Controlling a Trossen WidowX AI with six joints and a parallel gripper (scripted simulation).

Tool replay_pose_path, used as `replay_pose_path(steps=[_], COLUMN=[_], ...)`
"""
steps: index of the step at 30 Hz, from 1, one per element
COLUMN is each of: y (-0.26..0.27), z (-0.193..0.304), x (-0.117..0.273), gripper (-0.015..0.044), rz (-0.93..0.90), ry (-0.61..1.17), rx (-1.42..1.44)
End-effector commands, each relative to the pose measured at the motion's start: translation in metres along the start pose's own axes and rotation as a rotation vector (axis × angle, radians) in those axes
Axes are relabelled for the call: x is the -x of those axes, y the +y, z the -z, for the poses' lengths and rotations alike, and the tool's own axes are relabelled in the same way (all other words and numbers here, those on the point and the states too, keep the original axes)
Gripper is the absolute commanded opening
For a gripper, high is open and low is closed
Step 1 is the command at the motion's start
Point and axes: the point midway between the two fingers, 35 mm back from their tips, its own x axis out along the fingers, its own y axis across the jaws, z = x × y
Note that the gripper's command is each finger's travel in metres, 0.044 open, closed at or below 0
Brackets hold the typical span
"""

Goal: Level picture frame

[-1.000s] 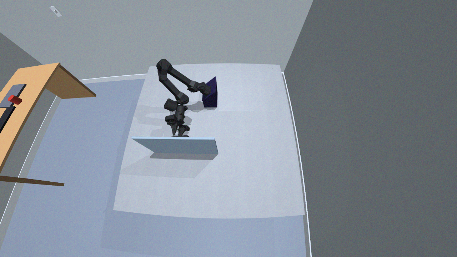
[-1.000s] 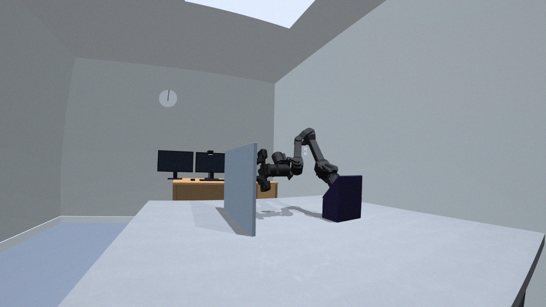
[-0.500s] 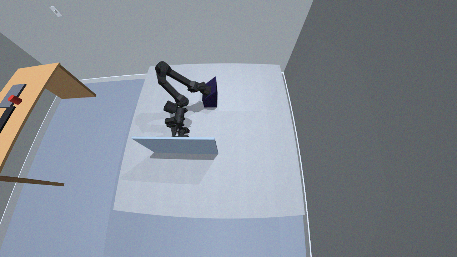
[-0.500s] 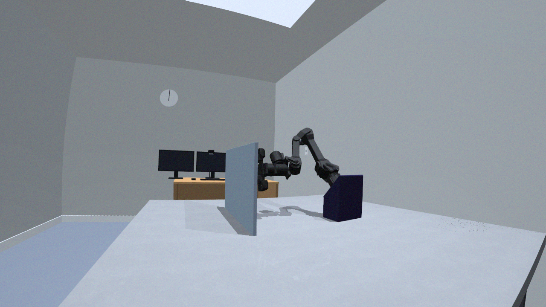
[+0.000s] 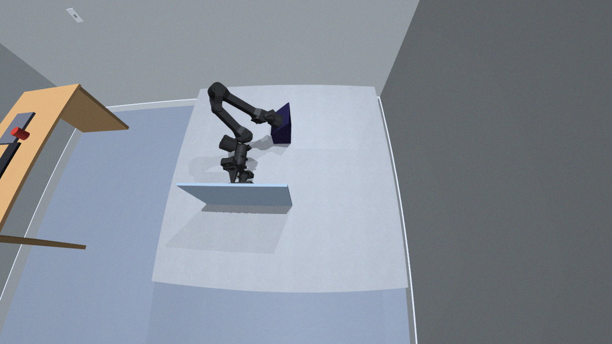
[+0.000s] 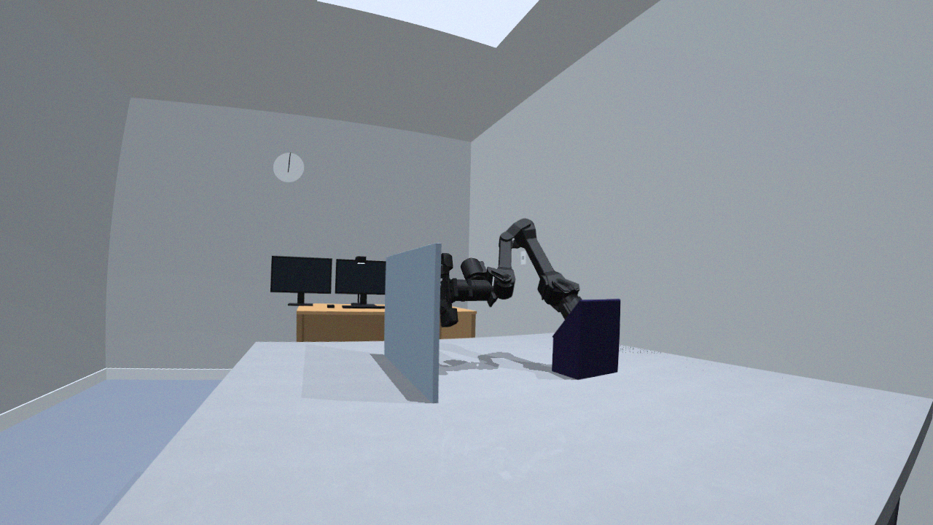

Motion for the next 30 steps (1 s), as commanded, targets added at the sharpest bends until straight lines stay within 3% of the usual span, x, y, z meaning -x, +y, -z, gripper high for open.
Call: replay_pose_path(steps=[1, 14, 21, 30], y=[0.0007, 0.0010, 0.0010, 0.0010], z=[-0.0006, -0.0010, -0.0010, -0.0010], x=[-0.0002, -0.0004, -0.0004, -0.0004], gripper=[0.0260, 0.0260, 0.0076, 0.0000], rz=[-0.002, -0.002, -0.002, -0.002], ry=[-0.003, -0.003, -0.003, -0.003], rx=[0.005, 0.005, 0.005, 0.005])
